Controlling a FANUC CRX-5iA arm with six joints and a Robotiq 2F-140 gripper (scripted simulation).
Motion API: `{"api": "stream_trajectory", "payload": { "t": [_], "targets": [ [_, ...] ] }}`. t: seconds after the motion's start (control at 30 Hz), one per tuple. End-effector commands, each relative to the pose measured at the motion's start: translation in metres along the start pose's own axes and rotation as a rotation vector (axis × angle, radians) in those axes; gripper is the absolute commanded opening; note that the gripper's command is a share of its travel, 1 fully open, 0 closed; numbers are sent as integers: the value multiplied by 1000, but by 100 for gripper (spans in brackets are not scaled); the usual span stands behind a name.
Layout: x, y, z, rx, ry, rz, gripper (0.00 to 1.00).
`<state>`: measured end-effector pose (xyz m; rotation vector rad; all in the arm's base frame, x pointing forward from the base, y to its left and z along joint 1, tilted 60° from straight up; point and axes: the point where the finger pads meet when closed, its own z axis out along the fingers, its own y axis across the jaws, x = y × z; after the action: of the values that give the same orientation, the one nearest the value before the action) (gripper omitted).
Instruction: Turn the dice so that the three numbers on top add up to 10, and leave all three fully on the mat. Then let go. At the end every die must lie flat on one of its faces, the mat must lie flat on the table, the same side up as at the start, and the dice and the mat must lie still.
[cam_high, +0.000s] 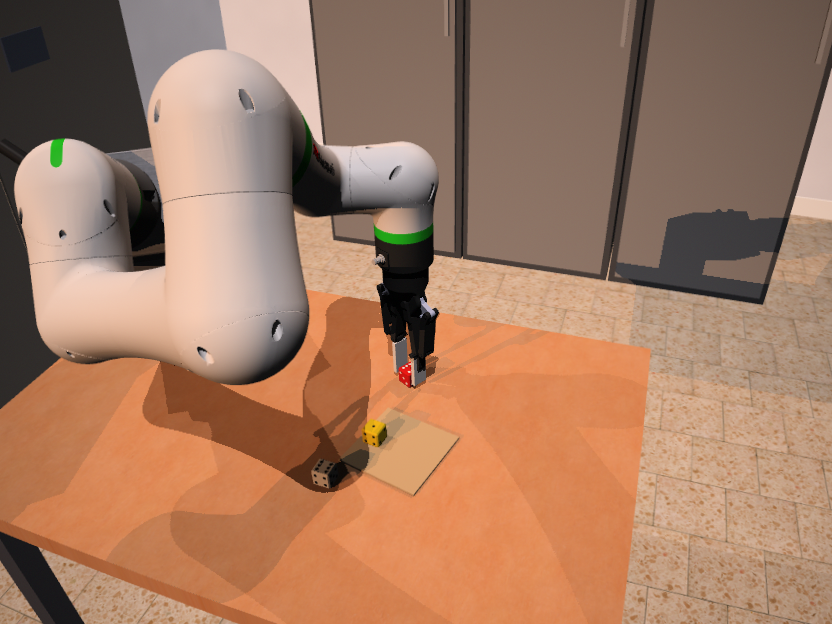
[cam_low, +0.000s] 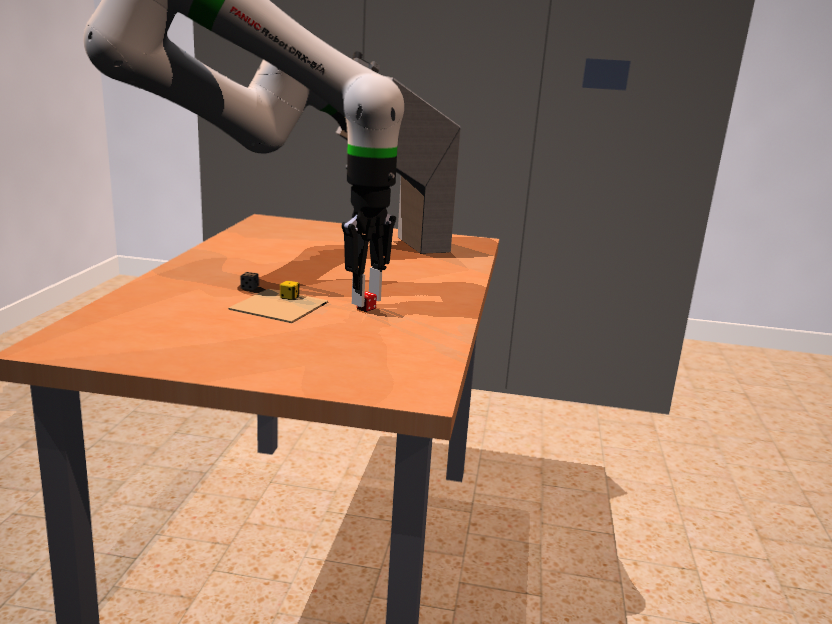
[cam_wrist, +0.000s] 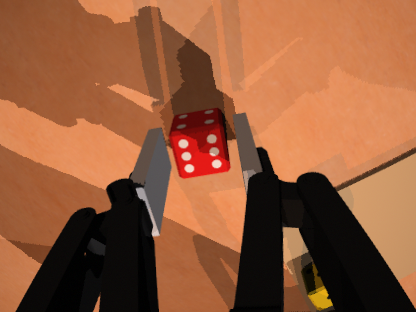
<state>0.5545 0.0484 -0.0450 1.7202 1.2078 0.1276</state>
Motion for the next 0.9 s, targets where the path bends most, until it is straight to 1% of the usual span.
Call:
{"api": "stream_trajectory", "payload": {
  "t": [0.0, 0.2, 0.87],
  "targets": [
    [0, 0, 4, 0, 1, 0, 28],
    [0, 0, 8, 0, 1, 0, 28],
    [0, 0, 8, 0, 1, 0, 28]
  ]
}}
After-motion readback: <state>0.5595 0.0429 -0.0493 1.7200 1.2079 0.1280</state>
